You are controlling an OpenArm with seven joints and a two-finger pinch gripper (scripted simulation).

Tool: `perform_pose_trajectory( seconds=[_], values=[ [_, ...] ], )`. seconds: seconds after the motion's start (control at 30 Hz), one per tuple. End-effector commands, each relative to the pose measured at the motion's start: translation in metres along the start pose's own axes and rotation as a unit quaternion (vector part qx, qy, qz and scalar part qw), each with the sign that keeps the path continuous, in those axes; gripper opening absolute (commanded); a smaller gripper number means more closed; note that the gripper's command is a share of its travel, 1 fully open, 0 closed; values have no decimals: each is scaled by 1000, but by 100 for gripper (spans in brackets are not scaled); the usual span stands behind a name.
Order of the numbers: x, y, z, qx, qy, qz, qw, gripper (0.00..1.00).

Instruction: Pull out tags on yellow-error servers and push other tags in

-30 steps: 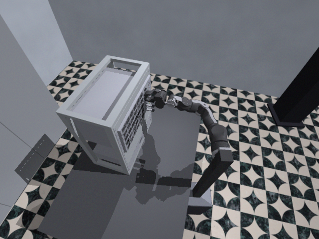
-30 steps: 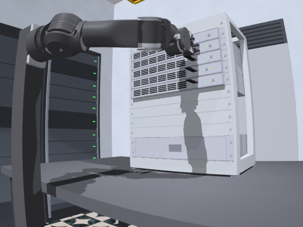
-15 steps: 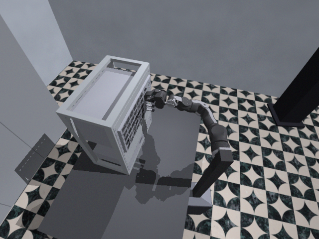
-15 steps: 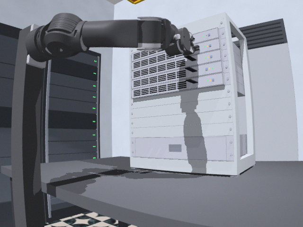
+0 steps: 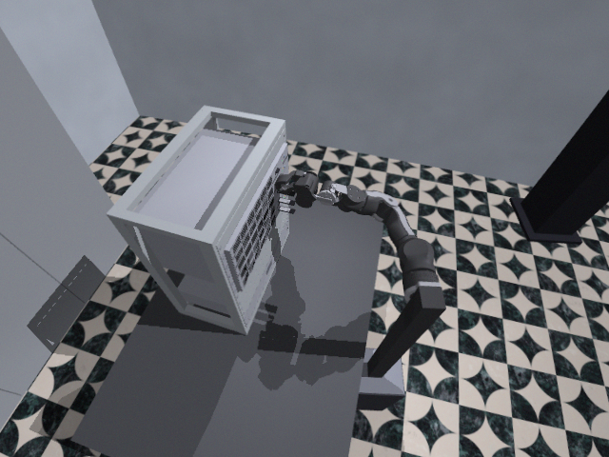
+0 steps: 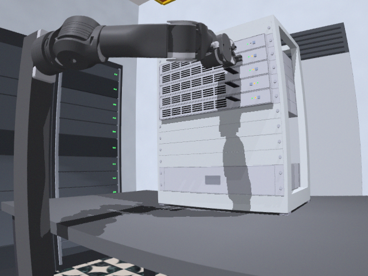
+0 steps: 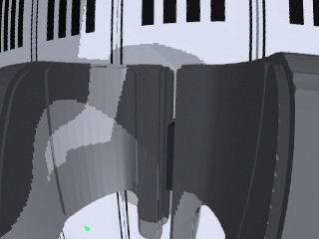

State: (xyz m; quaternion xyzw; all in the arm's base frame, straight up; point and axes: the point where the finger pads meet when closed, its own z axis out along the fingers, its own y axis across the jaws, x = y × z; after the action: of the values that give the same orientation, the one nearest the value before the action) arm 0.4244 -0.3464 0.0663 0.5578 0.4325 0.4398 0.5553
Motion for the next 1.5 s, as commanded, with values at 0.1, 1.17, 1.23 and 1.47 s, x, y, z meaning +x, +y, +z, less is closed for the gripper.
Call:
perform_pose_trajectory(
  seconds=[0.1,1.17,1.23,1.47],
  values=[
    [1,2,0,-2,1,-1,1000,0],
    [2,2,-13,-2,2,-1,1000,0],
    [3,2,-17,-2,2,-1,1000,0],
    [3,2,-25,-2,2,-1,1000,0]
  ],
)
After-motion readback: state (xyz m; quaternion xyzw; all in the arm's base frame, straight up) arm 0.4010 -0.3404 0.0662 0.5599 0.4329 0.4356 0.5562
